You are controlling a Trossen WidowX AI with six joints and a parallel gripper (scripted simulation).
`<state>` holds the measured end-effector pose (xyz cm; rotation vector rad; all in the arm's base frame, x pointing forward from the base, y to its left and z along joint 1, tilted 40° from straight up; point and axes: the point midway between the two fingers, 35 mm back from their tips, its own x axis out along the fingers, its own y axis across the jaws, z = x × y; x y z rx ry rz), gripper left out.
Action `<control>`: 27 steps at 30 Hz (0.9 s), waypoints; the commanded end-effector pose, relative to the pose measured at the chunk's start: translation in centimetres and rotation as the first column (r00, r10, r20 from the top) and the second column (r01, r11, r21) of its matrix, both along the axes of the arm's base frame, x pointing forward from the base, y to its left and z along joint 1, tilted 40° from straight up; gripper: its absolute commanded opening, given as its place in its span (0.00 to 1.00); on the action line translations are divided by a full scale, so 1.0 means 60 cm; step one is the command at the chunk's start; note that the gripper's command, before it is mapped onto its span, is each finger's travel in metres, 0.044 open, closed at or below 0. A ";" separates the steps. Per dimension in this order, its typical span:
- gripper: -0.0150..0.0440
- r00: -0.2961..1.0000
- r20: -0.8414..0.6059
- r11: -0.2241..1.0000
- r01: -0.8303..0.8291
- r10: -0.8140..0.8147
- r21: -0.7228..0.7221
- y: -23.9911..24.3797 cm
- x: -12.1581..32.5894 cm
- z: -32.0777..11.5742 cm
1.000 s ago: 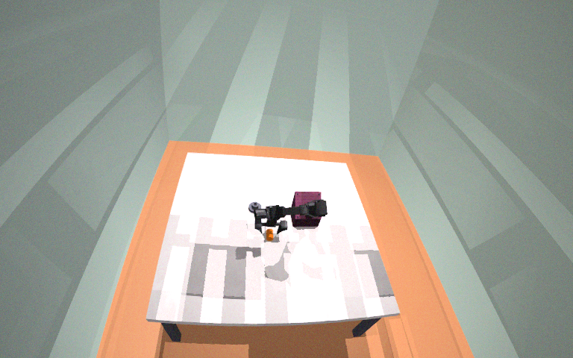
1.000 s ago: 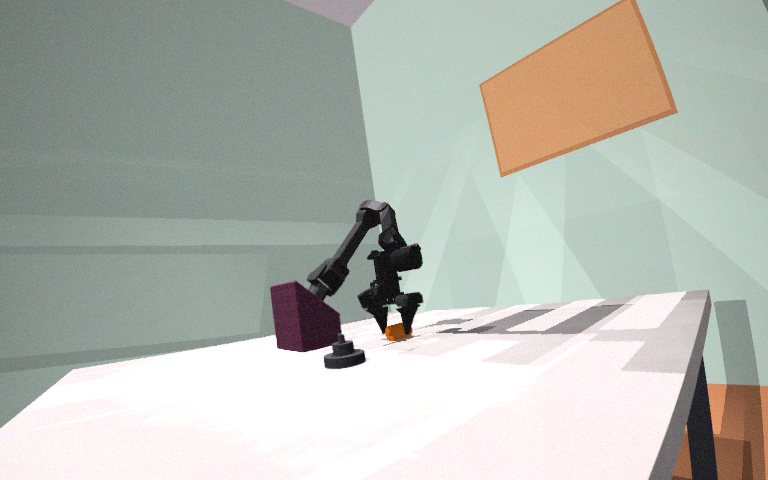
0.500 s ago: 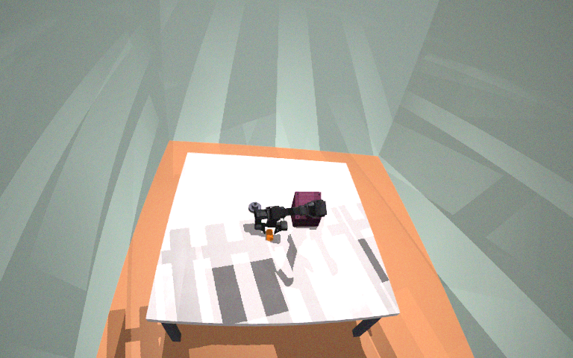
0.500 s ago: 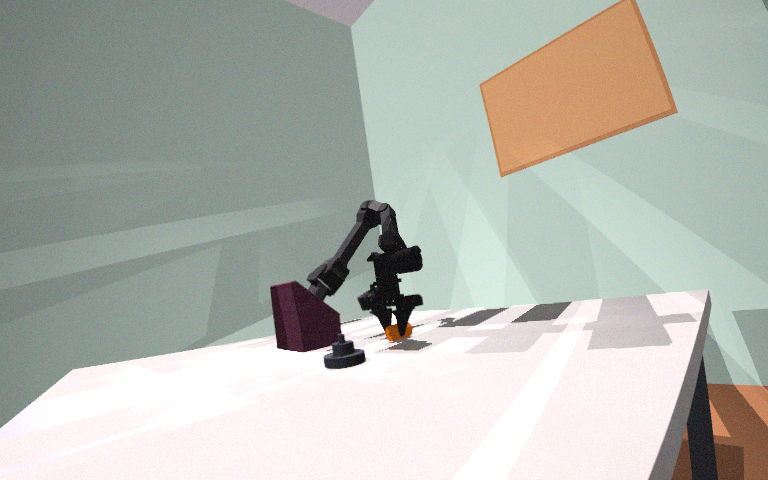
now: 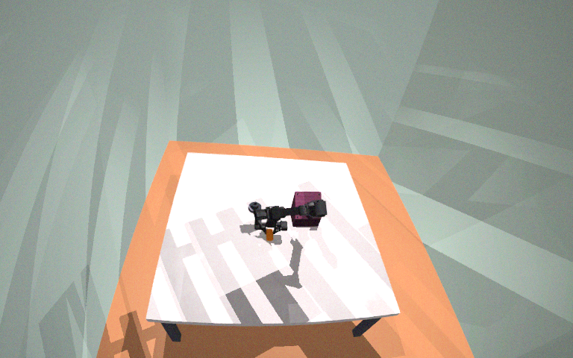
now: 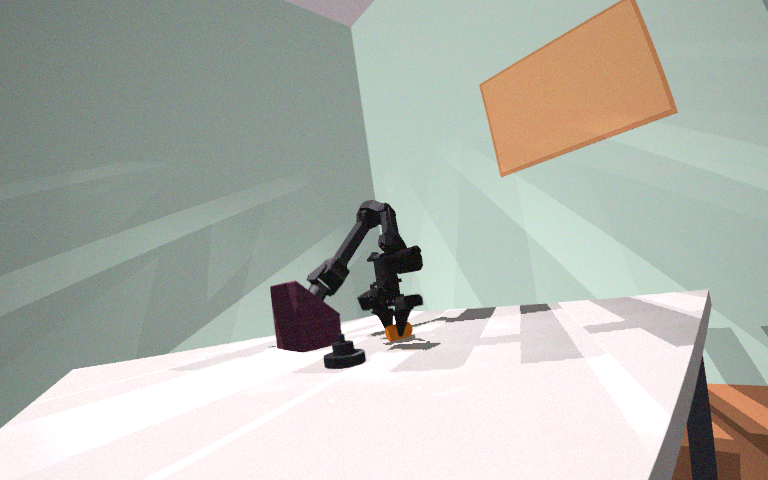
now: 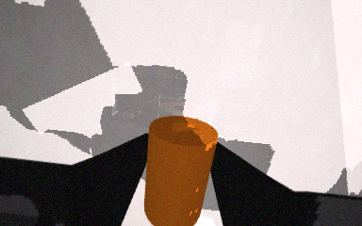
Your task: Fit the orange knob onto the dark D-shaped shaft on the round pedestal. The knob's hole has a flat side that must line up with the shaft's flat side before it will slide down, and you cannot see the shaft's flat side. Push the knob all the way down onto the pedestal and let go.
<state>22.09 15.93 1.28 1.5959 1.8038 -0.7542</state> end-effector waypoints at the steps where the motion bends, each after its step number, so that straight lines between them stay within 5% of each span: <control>1: 0.56 1.000 -0.001 1.000 0.003 -0.003 -0.004 -0.001 0.000 -0.001; 27: 0.56 0.999 0.039 0.932 -0.001 0.016 -0.361 0.011 0.000 0.039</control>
